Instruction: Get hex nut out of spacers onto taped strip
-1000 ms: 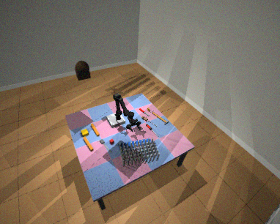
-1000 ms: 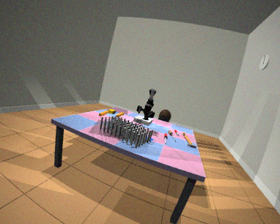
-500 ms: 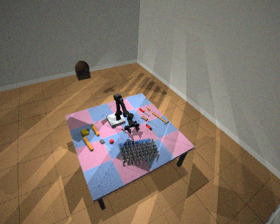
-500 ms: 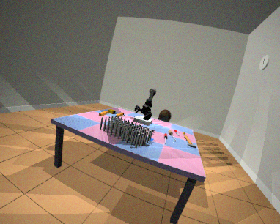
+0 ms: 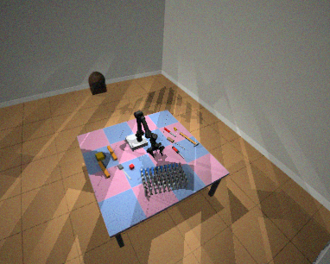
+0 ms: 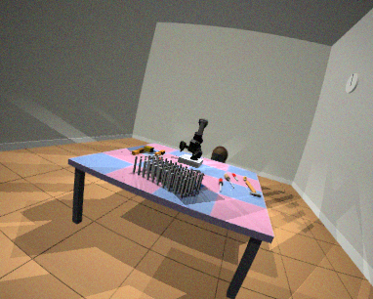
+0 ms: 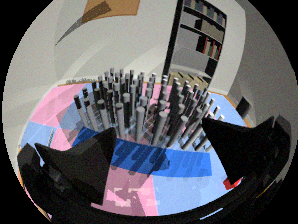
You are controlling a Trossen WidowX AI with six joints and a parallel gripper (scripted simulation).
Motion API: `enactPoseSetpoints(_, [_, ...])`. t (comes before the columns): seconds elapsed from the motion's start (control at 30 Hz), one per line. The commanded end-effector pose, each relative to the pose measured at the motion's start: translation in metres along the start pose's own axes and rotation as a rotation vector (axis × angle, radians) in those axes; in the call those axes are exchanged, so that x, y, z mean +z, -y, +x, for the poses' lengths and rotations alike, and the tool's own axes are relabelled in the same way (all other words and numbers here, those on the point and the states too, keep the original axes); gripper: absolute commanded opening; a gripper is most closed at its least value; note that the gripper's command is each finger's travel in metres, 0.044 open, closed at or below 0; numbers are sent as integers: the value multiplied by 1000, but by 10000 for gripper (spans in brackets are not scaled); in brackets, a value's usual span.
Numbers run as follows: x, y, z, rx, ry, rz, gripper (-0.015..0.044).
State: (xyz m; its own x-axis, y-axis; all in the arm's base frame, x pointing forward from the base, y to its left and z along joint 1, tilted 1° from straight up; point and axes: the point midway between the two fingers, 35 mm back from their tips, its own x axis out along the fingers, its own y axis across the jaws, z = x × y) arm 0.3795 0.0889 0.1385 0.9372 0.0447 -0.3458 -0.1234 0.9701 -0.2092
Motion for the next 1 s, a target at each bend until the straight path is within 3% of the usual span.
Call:
enactPoseSetpoints(0.0, [-3,0,1,-4,-10,-8,440])
enactPoseSetpoints(0.33, [-2,-11,1,21,-23,-72,440])
enactPoseSetpoints(0.63, [-4,-157,-43,372,-68,-976,440])
enactPoseSetpoints(0.97, [-20,-253,-131,659,109,-1830,440])
